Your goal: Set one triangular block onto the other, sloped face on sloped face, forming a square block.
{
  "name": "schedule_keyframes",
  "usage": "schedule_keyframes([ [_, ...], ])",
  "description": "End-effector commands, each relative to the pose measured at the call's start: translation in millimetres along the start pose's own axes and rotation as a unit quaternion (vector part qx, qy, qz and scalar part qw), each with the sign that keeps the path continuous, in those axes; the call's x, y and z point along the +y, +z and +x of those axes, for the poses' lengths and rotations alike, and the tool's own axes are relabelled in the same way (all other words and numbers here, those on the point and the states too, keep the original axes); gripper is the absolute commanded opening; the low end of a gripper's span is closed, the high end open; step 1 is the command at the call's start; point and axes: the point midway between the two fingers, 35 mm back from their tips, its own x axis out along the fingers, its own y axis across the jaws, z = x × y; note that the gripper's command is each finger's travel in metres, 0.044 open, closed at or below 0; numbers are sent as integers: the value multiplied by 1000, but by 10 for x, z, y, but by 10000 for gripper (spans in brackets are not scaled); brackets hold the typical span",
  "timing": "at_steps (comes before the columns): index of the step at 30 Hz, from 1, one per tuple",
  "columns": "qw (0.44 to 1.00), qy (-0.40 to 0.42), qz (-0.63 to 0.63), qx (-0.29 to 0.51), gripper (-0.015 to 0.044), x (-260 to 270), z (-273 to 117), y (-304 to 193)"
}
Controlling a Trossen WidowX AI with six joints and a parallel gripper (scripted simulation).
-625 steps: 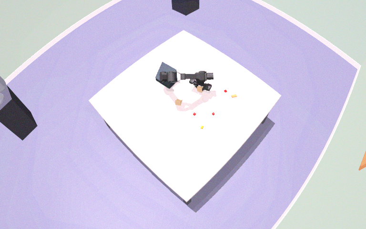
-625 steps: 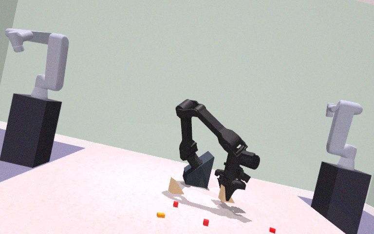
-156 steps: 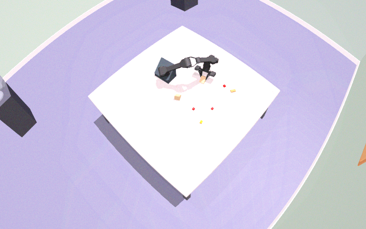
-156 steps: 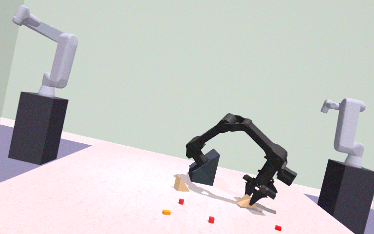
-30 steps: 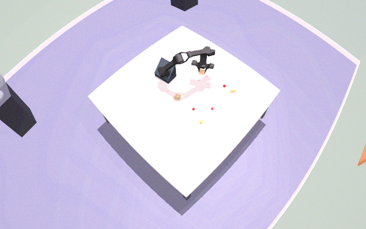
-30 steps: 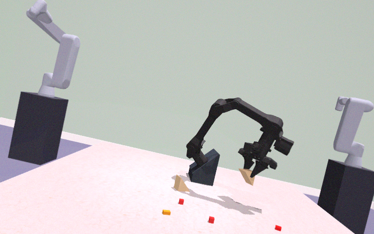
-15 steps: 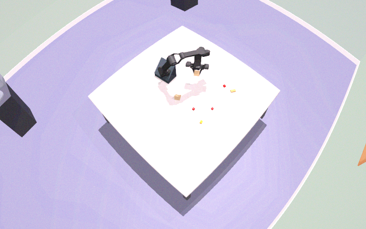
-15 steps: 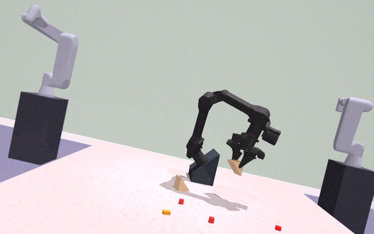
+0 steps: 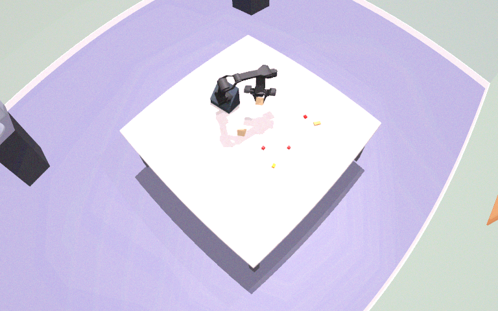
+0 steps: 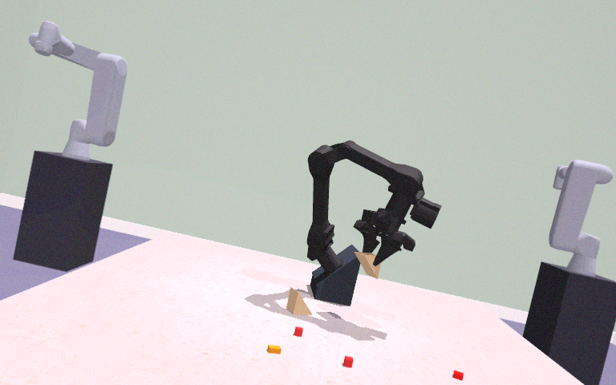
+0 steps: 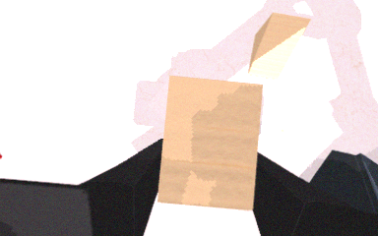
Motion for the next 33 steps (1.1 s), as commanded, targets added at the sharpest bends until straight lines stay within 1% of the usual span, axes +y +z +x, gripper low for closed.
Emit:
schedule_keyframes([
  [1, 1000, 0, -6, -3, 0, -146, 35, 93],
  [22, 1000, 13, -7, -8, 0, -838, 251, 479],
  [27, 1000, 12, -6, -8, 0, -850, 291, 488],
  [33, 1000, 1, 7, -8, 0, -818, 556, 496],
])
